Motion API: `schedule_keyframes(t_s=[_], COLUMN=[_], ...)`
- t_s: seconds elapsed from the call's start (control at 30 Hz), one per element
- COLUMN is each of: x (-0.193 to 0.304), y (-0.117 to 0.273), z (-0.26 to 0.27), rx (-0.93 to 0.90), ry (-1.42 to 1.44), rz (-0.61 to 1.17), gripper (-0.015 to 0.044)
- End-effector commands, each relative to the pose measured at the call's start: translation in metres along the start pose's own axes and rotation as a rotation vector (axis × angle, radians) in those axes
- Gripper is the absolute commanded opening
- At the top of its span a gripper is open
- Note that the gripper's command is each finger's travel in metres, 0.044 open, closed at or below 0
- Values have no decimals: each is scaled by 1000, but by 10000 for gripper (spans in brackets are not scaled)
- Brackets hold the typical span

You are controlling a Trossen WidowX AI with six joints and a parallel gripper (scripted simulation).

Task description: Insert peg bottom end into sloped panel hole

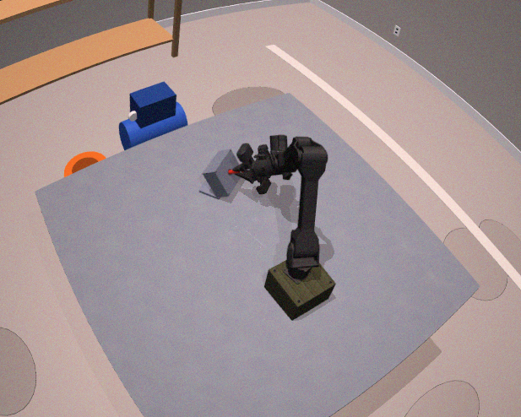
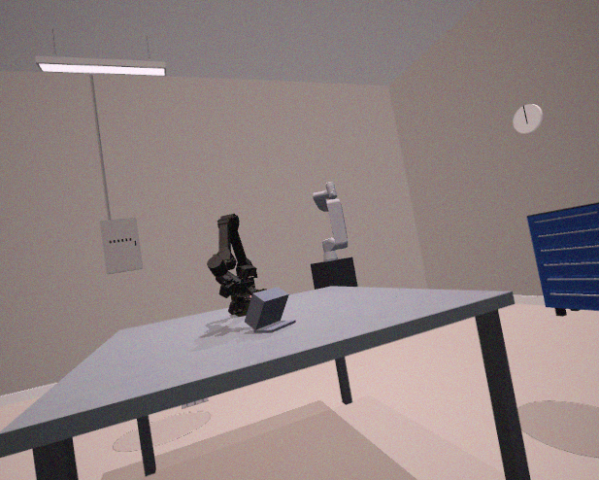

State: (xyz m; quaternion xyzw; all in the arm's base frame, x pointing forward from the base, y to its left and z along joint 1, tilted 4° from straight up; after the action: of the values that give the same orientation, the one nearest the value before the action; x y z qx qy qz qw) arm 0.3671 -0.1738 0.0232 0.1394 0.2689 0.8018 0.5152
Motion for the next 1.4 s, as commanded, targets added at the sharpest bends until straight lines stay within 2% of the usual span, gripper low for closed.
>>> schedule_keyframes(t_s=[0.0, 0.27, 0.83, 1.37], x=[0, 0, -1, -5], y=[-2, 0, 4, 36], z=[-2, 0, 0, 0], rx=[4, 0, 2, 11], ry=[-7, 0, -1, -4], rz=[-1, 0, 0, 0], gripper=[0, 0, 440, 440])
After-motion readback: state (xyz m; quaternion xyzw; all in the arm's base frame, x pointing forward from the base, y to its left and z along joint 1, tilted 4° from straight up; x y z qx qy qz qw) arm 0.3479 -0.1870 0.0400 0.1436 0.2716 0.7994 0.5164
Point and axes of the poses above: the point midway between the two fingers, 35 mm back from their tips, its own y axis back along the fingers, its own z axis across the jaws, x = y × z, the point moved 5 cm from there along y, back along the fingers, and after that the axes turned 2 degrees about y, right-handed, at the moved point
